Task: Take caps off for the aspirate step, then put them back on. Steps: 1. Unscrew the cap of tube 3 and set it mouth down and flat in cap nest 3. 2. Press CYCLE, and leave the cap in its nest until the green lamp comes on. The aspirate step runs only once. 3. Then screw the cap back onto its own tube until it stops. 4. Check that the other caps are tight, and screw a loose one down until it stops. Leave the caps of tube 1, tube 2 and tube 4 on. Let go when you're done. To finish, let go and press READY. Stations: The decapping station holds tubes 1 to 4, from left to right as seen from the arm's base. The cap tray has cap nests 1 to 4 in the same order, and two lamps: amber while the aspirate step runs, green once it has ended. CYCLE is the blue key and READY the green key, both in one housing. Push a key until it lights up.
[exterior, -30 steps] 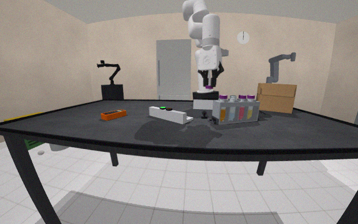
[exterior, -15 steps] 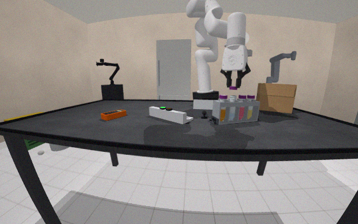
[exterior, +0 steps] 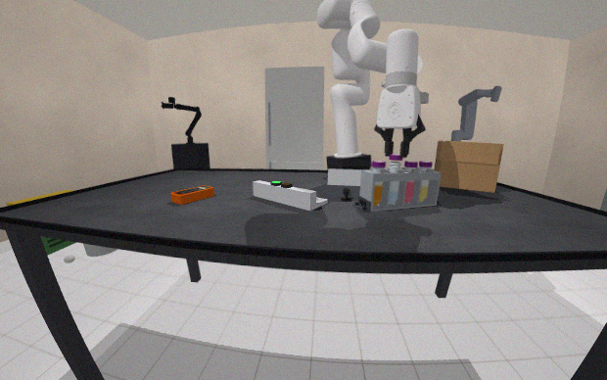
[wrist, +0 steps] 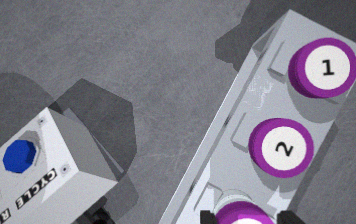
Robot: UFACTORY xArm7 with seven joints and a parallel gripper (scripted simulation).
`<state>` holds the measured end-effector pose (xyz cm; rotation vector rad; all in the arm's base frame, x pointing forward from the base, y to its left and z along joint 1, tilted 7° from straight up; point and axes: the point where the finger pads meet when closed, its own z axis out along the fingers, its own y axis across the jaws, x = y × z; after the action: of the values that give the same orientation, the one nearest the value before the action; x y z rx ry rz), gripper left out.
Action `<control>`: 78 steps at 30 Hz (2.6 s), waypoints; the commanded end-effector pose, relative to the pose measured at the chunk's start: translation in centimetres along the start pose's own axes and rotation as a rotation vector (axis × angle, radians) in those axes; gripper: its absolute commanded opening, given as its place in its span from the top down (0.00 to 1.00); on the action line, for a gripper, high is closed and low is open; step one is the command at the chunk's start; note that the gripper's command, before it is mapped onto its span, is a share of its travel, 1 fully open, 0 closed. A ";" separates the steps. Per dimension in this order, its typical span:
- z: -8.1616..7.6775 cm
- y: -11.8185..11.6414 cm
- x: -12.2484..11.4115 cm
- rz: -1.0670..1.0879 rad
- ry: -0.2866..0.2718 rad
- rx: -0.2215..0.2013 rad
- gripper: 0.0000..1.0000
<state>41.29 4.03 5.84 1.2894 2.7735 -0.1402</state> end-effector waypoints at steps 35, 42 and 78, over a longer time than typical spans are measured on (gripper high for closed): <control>1.3 0.2 -0.1 0.000 -0.002 -0.004 1.00; 1.3 0.2 -0.1 0.000 -0.002 -0.004 1.00; 2.0 0.2 -0.1 0.098 -0.002 -0.005 0.54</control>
<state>41.40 3.82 3.82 1.4213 2.7031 -0.1333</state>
